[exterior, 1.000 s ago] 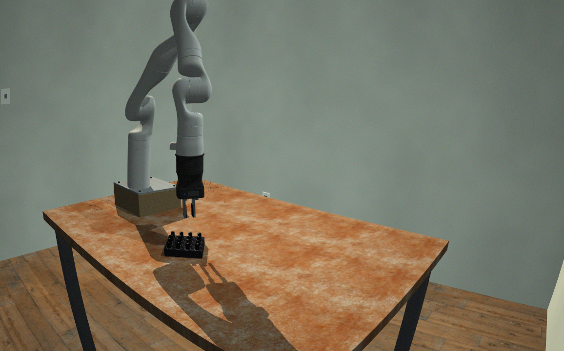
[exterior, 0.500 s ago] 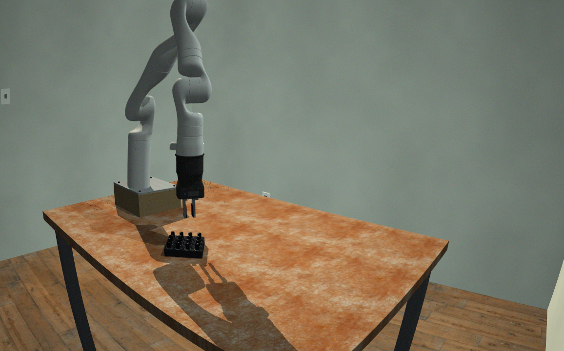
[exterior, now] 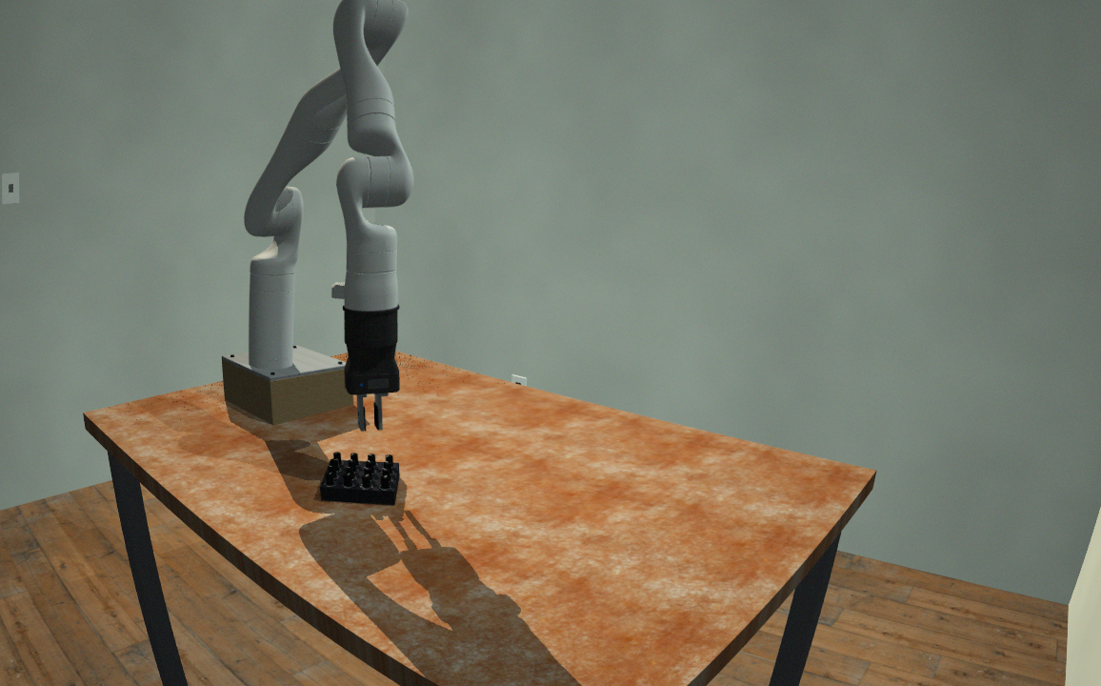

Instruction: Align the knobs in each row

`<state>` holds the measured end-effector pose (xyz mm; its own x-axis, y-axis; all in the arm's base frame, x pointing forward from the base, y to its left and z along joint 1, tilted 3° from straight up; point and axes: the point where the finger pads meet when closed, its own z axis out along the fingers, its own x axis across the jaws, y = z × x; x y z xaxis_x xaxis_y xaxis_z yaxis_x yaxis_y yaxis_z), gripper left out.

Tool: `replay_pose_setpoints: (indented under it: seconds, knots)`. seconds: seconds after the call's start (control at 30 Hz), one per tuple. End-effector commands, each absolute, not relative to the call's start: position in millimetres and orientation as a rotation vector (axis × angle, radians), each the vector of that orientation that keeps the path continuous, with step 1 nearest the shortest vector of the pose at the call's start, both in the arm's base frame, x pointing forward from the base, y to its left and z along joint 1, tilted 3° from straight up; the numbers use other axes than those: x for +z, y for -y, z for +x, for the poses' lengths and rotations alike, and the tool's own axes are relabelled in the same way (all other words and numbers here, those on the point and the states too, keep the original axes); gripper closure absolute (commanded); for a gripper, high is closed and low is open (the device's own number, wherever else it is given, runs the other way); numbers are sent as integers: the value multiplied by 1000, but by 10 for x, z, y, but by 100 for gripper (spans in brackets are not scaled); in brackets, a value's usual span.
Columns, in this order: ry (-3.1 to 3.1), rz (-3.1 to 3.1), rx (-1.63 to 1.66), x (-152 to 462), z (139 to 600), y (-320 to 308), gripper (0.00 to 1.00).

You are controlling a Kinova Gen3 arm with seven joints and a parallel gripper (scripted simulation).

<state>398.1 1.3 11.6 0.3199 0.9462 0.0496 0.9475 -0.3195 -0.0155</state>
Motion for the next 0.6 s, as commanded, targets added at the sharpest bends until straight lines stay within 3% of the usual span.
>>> replay_pose_setpoints:
  seconds: [0.0, 0.57]
  knots:
    - [1806, -2519, -46, 98, 3978, -9, 54]
    - [1806, -2519, -46, -91, 3975, -22, 54]
